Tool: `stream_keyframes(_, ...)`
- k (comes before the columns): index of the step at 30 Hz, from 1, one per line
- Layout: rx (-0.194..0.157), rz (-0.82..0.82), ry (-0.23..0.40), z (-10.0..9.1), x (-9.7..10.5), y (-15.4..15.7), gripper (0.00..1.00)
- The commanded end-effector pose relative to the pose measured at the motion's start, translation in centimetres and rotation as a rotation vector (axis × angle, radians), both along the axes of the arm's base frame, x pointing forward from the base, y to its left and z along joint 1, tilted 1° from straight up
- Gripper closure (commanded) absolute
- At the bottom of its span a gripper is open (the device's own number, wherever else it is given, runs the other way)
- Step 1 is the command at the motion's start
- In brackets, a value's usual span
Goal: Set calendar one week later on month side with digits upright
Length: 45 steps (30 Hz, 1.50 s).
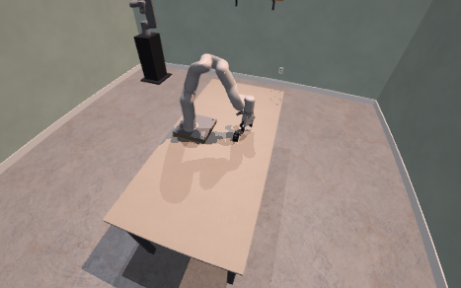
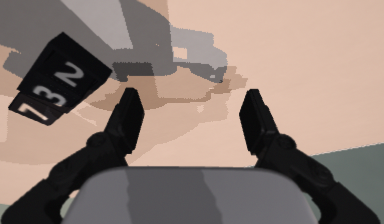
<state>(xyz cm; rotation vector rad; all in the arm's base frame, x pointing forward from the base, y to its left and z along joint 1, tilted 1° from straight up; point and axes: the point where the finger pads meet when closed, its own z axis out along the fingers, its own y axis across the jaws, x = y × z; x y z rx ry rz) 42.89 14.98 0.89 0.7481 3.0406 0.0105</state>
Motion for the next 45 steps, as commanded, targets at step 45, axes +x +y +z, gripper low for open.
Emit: stream_keyframes(45, 0.002, -0.088, -0.003, 2.6, 0.2, -0.2, 0.0)
